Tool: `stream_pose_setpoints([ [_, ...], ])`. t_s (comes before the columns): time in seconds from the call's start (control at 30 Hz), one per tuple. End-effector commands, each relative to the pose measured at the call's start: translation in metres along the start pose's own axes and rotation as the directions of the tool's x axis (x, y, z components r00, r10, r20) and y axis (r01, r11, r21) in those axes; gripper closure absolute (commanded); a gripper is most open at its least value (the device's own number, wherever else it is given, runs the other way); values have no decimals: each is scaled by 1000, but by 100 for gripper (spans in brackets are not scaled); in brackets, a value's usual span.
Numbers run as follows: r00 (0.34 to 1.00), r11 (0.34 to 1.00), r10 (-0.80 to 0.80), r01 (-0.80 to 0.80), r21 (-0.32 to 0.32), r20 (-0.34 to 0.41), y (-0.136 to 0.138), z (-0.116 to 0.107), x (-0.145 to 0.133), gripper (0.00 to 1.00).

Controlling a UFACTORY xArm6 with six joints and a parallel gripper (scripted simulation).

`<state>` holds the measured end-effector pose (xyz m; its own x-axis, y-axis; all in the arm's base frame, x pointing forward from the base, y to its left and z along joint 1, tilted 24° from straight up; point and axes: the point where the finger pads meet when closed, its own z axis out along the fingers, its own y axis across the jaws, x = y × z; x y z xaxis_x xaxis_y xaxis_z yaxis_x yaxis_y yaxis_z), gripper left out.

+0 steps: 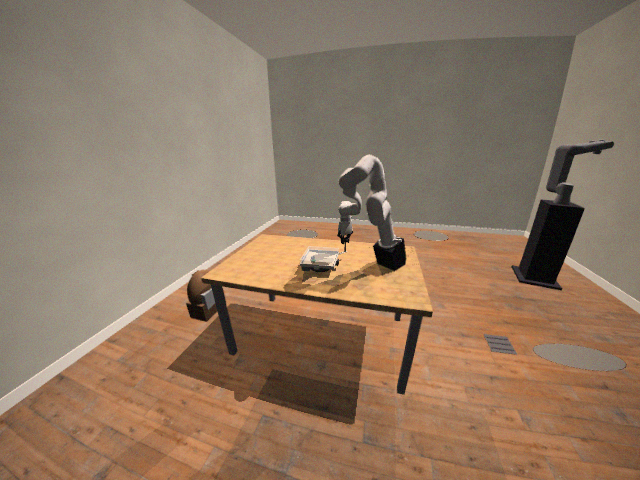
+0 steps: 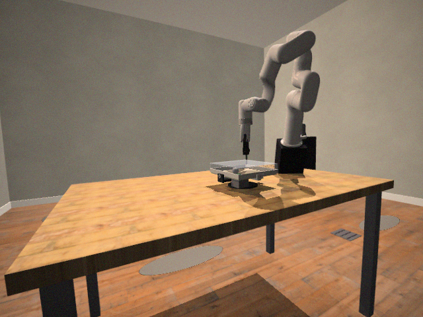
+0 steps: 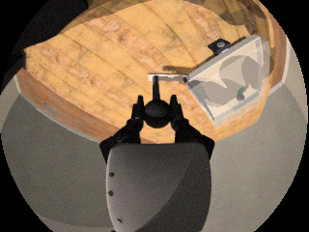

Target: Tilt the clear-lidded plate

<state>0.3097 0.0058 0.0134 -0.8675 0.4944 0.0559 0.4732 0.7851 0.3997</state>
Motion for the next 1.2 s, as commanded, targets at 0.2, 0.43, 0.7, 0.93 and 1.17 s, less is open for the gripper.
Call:
stream_pose_setpoints([
  [0.2,1000,1000,2,-2,1,4,-2,2,0,100],
  [0.43,1000,1000,2,-2,1,4,-2,3,0,100],
  [0.7,1000,1000,2,-2,1,4,-1,1,-1,100],
  [0.93,1000,1000,2,-2,1,4,-1,-1,-1,100],
  [1.17,1000,1000,2,-2,1,4,-1,0,-1,100],
])
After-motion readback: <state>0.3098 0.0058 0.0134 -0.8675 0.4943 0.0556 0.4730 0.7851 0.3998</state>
